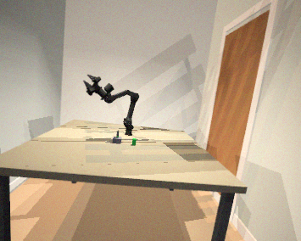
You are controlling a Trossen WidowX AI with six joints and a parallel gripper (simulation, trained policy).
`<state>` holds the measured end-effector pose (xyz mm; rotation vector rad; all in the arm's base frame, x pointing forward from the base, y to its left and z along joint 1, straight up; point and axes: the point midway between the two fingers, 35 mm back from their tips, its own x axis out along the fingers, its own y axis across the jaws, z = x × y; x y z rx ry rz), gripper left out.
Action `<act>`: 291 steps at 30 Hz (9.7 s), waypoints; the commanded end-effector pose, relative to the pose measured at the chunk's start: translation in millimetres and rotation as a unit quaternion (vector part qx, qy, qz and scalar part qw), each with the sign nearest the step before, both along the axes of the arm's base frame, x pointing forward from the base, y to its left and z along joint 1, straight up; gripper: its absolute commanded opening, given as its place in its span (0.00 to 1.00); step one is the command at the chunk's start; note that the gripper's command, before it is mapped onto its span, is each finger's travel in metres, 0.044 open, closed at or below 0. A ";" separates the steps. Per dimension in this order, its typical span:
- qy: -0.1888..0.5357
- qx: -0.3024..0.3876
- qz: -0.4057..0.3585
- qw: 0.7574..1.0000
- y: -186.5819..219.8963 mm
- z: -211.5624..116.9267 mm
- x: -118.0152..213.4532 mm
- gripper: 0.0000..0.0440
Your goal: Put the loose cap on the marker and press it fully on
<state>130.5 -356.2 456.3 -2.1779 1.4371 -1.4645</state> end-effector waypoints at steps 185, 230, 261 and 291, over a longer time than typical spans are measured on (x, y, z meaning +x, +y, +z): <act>0.099 0.743 0.190 0.634 229.2 -261.8 263.5 0.73; 0.186 0.852 0.118 0.475 354.5 -314.9 237.1 0.75; 0.284 0.872 0.049 0.395 408.1 -354.0 195.3 0.73; 0.344 0.850 0.054 0.395 411.6 -391.8 183.0 0.25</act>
